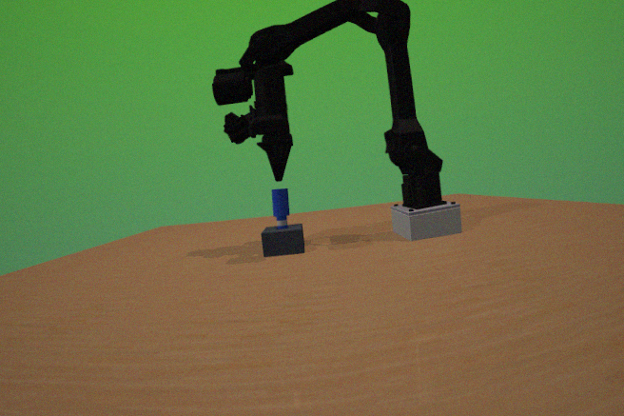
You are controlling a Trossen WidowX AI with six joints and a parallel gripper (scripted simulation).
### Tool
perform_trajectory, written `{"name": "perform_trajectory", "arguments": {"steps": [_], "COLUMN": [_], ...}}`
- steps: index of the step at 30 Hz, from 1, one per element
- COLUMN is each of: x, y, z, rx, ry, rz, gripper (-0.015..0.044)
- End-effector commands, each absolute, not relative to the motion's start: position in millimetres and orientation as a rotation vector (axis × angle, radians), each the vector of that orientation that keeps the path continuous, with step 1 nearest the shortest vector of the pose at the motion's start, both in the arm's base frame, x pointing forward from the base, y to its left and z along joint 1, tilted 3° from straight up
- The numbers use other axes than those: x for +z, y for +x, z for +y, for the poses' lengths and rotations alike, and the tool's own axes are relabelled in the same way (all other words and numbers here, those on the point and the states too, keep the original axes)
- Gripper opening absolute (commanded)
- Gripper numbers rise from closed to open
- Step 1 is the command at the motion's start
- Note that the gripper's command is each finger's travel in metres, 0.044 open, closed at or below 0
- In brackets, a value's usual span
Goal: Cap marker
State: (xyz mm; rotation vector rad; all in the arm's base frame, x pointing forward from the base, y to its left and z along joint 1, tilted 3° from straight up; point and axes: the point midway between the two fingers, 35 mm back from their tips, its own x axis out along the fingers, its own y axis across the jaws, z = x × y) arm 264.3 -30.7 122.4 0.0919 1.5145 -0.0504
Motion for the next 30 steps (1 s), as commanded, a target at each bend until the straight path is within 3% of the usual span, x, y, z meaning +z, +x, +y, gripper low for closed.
{"name": "perform_trajectory", "arguments": {"steps": [1, 22, 30], "x": [117, 103, 178], "y": [265, 267, 267], "z": [-30, -29, -31], "rx": [-0.045, -0.044, -0.041], "ry": [0.092, 0.091, 0.093], "rz": [1.514, 1.505, 1.494], "gripper": [0.0000, 0.0000, 0.0000]}}
